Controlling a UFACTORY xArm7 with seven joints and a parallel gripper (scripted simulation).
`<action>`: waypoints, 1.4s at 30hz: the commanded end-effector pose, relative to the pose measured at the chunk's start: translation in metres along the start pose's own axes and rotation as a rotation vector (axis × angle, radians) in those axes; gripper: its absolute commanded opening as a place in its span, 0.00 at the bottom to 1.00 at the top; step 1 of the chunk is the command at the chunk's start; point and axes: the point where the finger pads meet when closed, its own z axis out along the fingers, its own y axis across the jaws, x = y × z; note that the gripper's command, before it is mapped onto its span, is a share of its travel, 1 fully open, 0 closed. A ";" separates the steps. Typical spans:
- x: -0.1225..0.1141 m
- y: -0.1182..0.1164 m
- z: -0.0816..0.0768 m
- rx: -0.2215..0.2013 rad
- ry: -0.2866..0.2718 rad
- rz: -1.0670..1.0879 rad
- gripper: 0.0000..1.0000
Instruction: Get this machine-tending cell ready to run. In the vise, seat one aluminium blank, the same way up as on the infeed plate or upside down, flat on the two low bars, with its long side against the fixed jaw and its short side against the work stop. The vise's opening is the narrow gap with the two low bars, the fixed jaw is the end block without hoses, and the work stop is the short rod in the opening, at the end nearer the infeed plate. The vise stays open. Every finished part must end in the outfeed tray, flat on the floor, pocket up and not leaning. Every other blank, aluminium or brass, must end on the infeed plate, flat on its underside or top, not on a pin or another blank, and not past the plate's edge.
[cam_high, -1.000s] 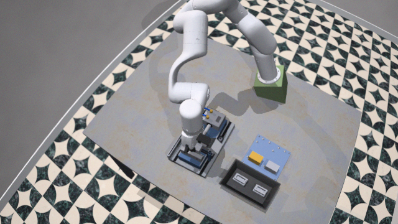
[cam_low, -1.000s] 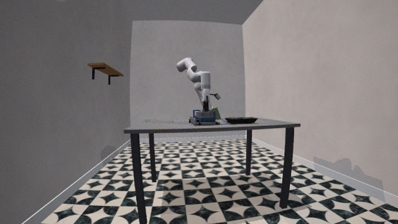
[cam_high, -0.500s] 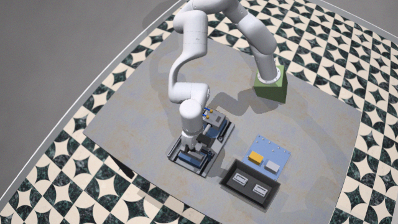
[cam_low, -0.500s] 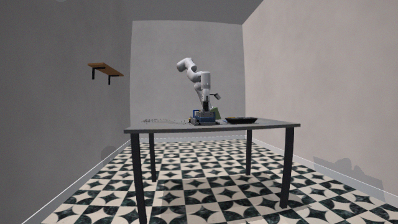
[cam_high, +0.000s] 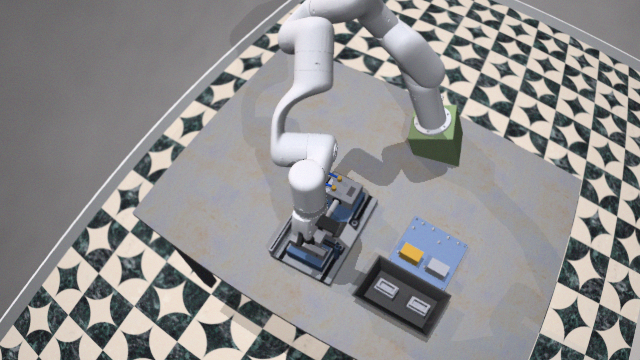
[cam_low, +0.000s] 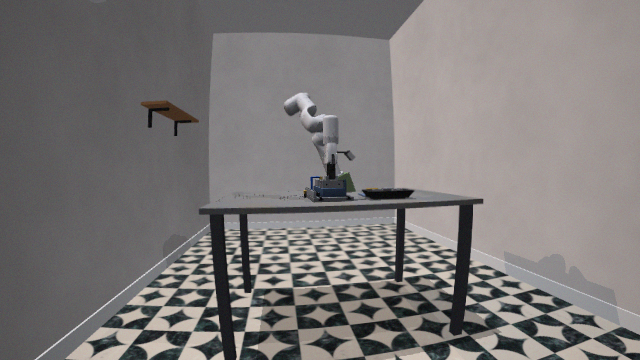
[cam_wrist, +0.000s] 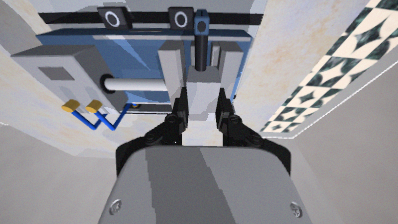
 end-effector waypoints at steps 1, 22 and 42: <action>0.000 0.002 -0.001 -0.005 0.000 0.000 0.00; 0.000 0.002 -0.001 -0.005 0.000 0.000 0.69; 0.000 0.002 -0.001 -0.005 0.000 0.000 0.69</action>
